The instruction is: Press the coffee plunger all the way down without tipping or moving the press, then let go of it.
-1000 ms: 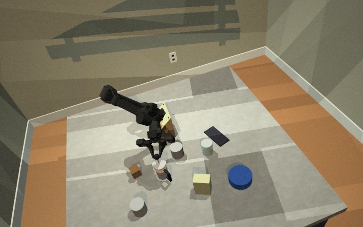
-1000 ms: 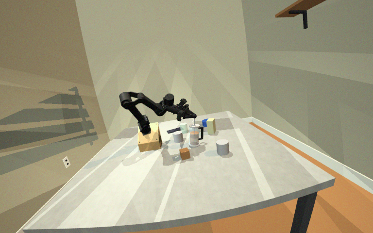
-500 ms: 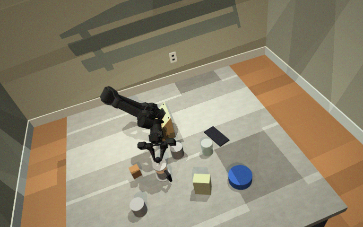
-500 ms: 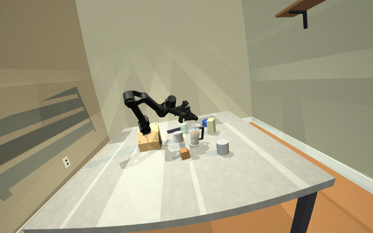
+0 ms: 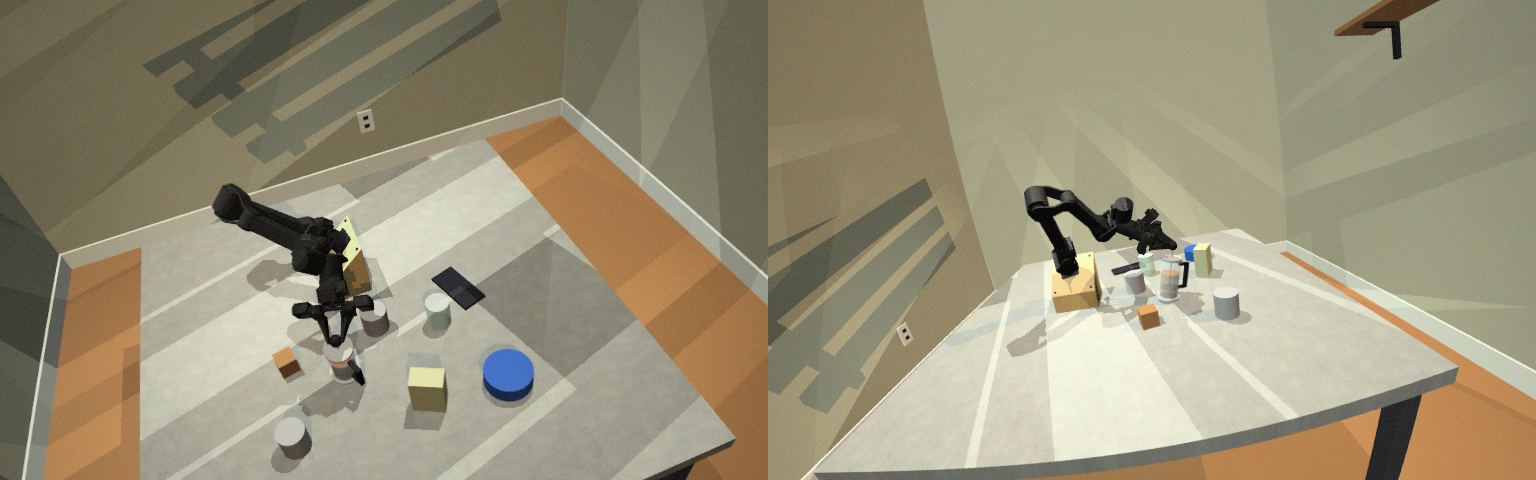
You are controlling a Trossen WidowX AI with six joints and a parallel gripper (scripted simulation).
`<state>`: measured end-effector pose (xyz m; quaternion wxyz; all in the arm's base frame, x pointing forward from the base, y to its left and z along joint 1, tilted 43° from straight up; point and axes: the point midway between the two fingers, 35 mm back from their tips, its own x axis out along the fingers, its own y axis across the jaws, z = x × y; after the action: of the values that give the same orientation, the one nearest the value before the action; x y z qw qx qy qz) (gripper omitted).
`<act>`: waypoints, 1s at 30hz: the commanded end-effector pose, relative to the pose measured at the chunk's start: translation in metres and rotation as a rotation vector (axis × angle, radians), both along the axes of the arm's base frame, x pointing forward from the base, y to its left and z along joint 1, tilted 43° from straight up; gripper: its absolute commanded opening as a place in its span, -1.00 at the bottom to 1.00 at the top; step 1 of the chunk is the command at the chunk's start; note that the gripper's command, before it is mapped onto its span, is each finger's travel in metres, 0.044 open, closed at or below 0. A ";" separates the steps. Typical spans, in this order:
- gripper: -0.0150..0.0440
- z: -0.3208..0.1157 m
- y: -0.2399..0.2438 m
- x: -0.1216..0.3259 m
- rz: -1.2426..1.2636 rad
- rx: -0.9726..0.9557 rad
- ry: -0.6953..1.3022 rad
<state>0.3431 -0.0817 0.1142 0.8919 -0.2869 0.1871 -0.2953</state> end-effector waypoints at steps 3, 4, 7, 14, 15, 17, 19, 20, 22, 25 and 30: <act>-0.08 -0.009 -0.008 -0.003 -0.030 -0.010 0.040; -0.08 -0.009 -0.008 -0.002 -0.030 -0.010 0.040; -0.08 -0.009 -0.008 -0.002 -0.030 -0.010 0.040; -0.08 -0.009 -0.008 0.000 -0.030 -0.010 0.040; -0.08 -0.009 -0.008 0.000 -0.030 -0.010 0.040; -0.08 -0.009 -0.008 0.000 -0.030 -0.010 0.040; -0.08 -0.009 -0.008 0.000 -0.030 -0.010 0.040; -0.08 -0.009 -0.008 0.001 -0.030 -0.010 0.040; -0.08 -0.009 -0.008 0.001 -0.030 -0.010 0.040; -0.08 -0.009 -0.008 0.001 -0.030 -0.010 0.040; -0.08 -0.009 -0.008 0.002 -0.030 -0.010 0.040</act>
<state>0.3469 -0.0852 0.1098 0.8874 -0.2904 0.1959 -0.2998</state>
